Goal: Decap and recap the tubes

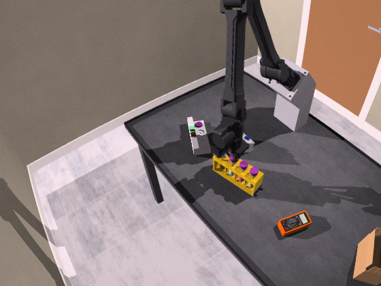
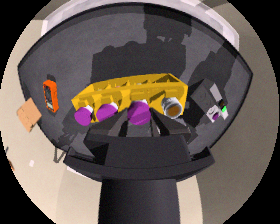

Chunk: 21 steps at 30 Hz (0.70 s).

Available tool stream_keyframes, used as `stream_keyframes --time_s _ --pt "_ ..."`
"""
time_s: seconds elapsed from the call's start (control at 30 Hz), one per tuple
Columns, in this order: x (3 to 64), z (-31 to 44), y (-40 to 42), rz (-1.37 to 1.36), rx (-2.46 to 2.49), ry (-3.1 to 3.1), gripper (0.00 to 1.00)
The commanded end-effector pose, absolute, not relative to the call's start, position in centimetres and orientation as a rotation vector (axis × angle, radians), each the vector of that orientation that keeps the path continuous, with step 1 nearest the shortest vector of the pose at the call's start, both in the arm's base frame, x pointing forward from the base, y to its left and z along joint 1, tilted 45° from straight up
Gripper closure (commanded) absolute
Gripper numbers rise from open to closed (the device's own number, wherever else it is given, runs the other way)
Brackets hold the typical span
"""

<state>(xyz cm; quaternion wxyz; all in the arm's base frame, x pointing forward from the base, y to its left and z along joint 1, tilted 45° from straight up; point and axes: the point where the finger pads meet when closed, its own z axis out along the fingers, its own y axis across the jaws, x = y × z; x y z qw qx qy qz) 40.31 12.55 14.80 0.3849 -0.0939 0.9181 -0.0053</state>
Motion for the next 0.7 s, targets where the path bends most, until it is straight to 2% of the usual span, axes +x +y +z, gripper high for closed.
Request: stream_keyframes --time_s 0.0,0.67 --pt "41.63 15.44 12.87 0.125 0.085 2.33 1.0" --pt "41.63 15.4 12.98 0.533 1.048 2.152 1.0"
